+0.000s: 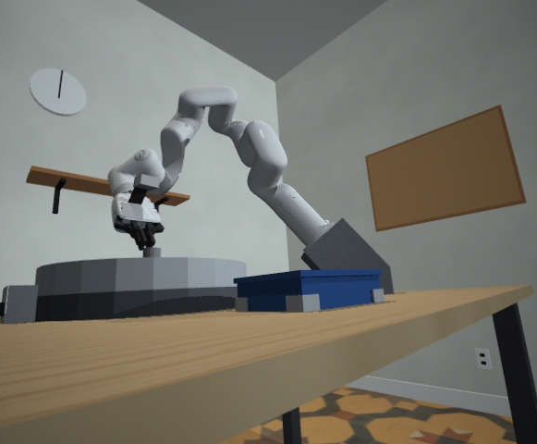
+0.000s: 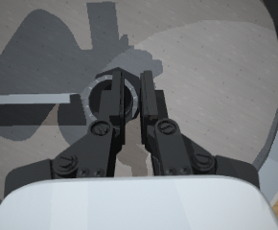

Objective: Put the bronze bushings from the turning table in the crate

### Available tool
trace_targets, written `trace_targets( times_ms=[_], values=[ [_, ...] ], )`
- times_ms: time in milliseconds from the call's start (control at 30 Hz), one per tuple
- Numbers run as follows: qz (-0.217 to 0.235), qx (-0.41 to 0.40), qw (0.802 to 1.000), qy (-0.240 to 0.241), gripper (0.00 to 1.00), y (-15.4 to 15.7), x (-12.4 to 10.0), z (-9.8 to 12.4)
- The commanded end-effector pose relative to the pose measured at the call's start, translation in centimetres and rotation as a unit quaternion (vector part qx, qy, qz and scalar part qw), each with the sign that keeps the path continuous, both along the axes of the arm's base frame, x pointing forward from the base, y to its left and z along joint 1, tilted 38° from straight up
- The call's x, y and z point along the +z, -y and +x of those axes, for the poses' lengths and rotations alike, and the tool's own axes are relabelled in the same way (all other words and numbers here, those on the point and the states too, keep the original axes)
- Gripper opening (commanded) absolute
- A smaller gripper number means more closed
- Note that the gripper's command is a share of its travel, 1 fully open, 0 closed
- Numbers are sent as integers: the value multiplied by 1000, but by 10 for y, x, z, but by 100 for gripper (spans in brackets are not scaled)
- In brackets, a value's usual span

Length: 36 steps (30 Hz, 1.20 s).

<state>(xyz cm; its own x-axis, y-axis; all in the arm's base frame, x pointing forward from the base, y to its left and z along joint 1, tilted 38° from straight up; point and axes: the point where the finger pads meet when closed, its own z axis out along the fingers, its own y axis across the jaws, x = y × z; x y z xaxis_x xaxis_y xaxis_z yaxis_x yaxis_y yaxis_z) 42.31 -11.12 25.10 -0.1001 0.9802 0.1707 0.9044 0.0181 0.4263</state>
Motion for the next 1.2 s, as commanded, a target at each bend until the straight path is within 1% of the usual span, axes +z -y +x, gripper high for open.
trace_targets(
  times_ms=[0,567,700,767,933,1167],
  values=[
    [-1,0,1000,1,11,0,1,1],
    [-1,0,1000,1,11,0,2,0],
    [-1,0,1000,2,11,-7,12,-5],
    [-1,0,1000,2,11,-7,12,-5],
    [-1,0,1000,2,11,-15,27,-12],
    [-1,0,1000,1,11,-16,27,-12]
  ],
)
